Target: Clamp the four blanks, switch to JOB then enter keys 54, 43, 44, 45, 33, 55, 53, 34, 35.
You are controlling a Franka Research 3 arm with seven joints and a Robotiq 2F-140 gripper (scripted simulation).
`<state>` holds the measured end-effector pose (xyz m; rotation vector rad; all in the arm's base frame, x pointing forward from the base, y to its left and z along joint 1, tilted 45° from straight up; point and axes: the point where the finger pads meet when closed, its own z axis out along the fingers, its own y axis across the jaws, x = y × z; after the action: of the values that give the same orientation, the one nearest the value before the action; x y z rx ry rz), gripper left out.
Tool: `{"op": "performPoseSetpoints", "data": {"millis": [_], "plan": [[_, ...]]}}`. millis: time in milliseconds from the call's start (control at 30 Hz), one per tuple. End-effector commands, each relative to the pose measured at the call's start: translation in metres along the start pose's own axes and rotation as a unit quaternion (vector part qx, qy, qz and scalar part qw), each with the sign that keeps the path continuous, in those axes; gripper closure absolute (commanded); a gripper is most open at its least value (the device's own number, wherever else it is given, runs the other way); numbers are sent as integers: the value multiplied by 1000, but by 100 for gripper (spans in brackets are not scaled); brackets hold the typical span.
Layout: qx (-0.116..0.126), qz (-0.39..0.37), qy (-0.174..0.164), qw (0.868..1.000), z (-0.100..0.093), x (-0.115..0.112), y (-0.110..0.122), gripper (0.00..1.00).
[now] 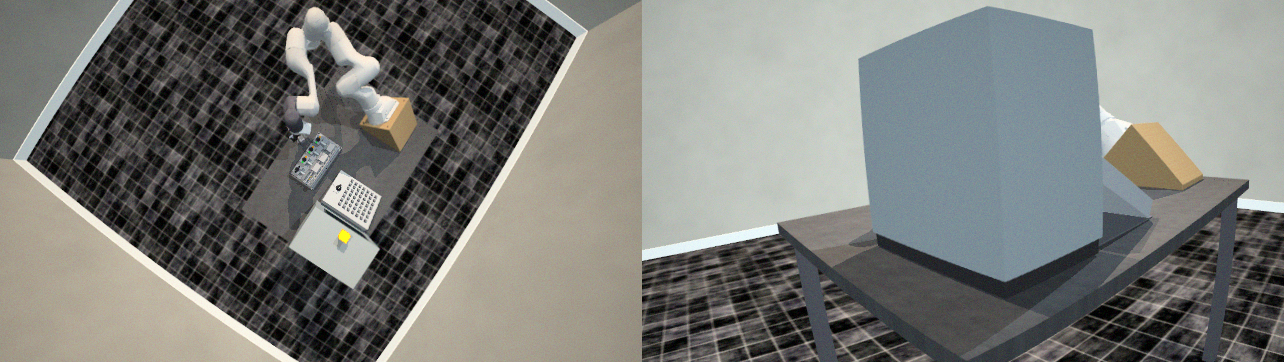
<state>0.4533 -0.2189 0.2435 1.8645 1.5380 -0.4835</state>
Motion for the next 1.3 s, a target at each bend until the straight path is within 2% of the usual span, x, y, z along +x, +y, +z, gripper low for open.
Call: {"op": "performPoseSetpoints", "data": {"millis": [0,700,733,1267], "plan": [[-2,1,1,1000,0,2,1,60],[-2,1,1,1000,0,2,1,60],[-2,1,1,1000,0,2,1,100],[-2,1,1,1000,0,2,1,100]]}}
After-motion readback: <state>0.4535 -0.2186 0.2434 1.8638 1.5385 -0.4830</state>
